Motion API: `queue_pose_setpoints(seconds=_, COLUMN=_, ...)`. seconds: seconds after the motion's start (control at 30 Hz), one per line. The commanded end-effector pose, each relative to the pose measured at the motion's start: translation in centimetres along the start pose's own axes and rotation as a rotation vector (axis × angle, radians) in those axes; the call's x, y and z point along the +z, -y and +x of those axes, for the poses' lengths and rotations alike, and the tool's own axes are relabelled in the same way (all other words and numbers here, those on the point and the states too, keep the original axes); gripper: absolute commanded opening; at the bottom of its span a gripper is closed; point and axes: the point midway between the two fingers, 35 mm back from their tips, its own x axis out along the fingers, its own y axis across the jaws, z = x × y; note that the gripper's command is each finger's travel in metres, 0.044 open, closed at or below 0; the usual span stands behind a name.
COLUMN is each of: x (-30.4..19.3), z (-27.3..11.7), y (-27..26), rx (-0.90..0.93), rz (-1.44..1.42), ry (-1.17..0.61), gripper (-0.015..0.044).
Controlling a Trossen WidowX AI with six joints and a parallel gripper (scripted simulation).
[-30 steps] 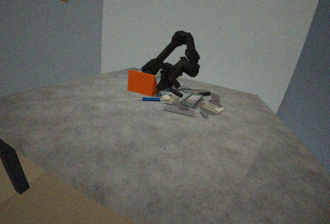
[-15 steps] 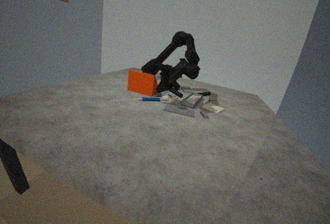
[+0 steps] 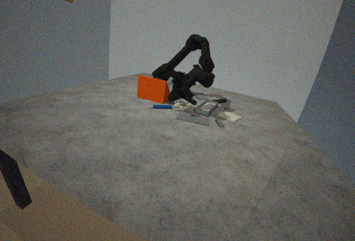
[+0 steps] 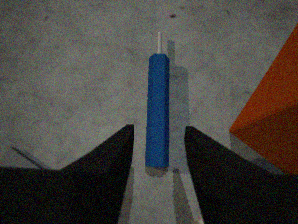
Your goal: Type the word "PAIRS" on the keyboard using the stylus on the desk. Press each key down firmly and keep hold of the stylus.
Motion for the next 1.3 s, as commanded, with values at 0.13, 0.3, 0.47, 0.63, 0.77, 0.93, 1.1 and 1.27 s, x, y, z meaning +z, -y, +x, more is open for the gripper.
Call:
queue_pose_setpoints(seconds=0.13, x=-0.4, z=0.5, y=0.0, rx=-0.005, rz=0.003, ry=-0.002, gripper=0.015)
queue_pose_setpoints(seconds=0.3, x=-0.6, z=0.8, y=0.1, rx=-0.005, rz=0.003, ry=-0.002, gripper=0.015)
queue_pose_setpoints(seconds=0.47, x=-0.7, z=1.0, y=0.1, rx=-0.005, rz=0.003, ry=-0.002, gripper=0.015)
queue_pose_setpoints(seconds=0.63, x=-1.0, z=1.3, y=0.1, rx=-0.005, rz=0.003, ry=-0.003, gripper=0.015)
queue_pose_setpoints(seconds=0.77, x=-1.1, z=1.4, y=0.1, rx=-0.005, rz=0.003, ry=-0.003, gripper=0.015)
queue_pose_setpoints(seconds=0.93, x=-1.3, z=1.7, y=0.1, rx=-0.005, rz=0.003, ry=-0.003, gripper=0.015)
queue_pose_setpoints(seconds=1.1, x=-1.5, z=1.9, y=0.1, rx=-0.006, rz=0.002, ry=-0.003, gripper=0.015)
queue_pose_setpoints(seconds=1.27, x=-1.7, z=2.1, y=0.1, rx=-0.006, rz=0.002, ry=-0.003, gripper=0.015)
